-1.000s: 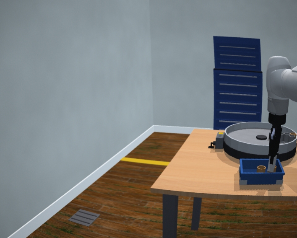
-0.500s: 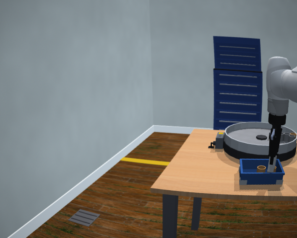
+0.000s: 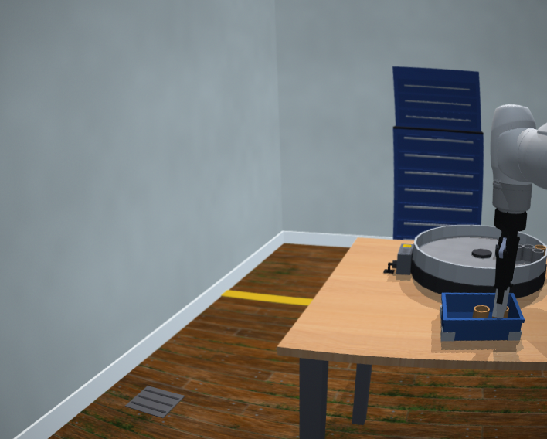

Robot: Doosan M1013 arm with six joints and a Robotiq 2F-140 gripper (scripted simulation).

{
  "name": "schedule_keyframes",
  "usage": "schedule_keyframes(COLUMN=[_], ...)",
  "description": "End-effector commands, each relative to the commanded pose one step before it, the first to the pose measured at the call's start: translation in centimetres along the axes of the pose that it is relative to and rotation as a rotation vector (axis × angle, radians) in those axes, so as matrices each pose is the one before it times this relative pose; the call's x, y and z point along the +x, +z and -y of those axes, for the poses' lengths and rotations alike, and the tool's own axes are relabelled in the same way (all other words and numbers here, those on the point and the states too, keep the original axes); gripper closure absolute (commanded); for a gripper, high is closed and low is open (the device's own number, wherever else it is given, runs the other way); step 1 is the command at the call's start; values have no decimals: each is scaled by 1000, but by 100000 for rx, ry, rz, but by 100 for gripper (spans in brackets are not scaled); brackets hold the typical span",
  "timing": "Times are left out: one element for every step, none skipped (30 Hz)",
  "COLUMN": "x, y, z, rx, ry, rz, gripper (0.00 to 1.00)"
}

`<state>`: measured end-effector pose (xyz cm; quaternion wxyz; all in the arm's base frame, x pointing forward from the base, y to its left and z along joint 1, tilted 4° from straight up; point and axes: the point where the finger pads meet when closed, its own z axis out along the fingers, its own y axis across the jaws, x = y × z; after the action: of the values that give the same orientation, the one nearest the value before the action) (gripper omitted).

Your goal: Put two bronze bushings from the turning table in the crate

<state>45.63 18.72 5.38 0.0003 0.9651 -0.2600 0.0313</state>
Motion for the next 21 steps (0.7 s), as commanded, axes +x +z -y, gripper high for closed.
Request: schedule_keyframes(x=[165,0,0,0,0,0,0,0,0,0,0,0,0,0,0,0,0,0,0,0,0], y=[283,0,0,0,0,0,0,0,0,0,0,0,0,0,0,0,0,0,0,0,0], z=[-323,0,0,0,0,0,0,0,0,0,0,0,0,0,0,0,0,0,0,0,0], rx=[-265,0,0,0,0,0,0,0,0,0,0,0,0,0,0,0,0,0,0,0,0], ry=[252,0,0,0,0,0,0,0,0,0,0,0,0,0,0,0,0,0,0,0,0], rz=[-128,0,0,0,0,0,0,0,0,0,0,0,0,0,0,0,0,0,0,0,0], gripper=[100,100,100,100,100,100,100,100,100,100,100,100,100,100,100,100,90,90,90,90,90])
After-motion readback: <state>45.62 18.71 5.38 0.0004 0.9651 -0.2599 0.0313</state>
